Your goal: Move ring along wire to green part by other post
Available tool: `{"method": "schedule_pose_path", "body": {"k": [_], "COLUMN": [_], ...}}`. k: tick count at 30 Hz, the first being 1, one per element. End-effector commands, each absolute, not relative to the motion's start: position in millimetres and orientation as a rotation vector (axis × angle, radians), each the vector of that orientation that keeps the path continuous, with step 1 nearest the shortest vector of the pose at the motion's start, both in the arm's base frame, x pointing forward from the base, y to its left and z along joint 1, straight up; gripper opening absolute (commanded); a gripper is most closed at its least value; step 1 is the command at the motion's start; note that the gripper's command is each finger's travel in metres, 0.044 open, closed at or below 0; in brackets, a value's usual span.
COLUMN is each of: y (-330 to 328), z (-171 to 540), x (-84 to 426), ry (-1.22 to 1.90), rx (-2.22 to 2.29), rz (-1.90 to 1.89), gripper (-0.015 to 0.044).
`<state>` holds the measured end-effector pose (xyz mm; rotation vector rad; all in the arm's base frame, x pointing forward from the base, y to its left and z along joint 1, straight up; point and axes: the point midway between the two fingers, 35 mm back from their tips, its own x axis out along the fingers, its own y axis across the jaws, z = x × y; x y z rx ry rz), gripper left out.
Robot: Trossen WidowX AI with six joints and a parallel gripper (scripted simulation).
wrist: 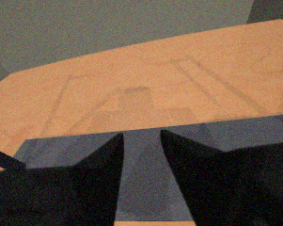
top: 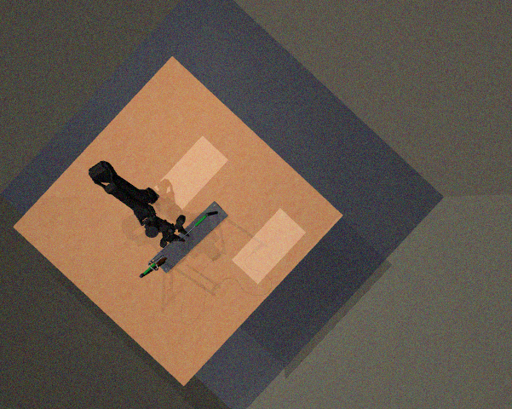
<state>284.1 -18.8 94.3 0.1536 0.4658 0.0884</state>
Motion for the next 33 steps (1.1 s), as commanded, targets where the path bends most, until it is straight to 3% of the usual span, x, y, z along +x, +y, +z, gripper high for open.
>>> {"method": "schedule_pose_path", "body": {"k": [1, 33], "y": [-35, -149], "z": [88, 72], "x": [281, 191], "ry": [0.454, 0.156], "rx": [0.154, 0.037], "rz": [0.084, -0.067], "gripper": [0.0160, 0.0160]}}
